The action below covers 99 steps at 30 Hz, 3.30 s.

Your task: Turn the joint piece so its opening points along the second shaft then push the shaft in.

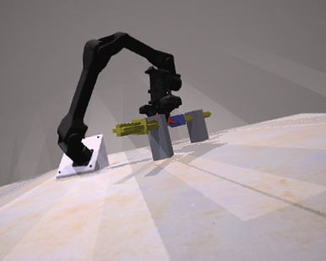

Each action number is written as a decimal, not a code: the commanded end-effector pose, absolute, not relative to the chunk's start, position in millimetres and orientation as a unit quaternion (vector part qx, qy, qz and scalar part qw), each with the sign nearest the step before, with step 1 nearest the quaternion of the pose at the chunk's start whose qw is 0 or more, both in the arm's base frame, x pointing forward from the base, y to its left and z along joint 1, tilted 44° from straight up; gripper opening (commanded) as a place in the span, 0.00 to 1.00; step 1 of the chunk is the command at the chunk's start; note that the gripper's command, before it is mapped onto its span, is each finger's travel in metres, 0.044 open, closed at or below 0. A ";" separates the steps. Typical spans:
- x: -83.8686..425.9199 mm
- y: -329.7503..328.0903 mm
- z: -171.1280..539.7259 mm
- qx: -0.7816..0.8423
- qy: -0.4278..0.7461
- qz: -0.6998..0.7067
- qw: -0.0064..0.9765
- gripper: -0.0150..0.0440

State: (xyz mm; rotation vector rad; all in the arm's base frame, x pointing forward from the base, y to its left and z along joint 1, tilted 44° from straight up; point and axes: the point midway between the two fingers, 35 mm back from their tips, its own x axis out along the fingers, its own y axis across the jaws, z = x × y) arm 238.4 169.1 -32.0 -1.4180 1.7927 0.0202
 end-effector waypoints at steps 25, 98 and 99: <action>238.5 168.8 -32.1 -0.565 0.714 0.010 0.414 0.56; 268.8 149.3 -37.1 -0.655 0.575 0.347 0.347 0.25; 268.8 149.3 -37.2 -0.655 0.574 0.348 0.346 0.25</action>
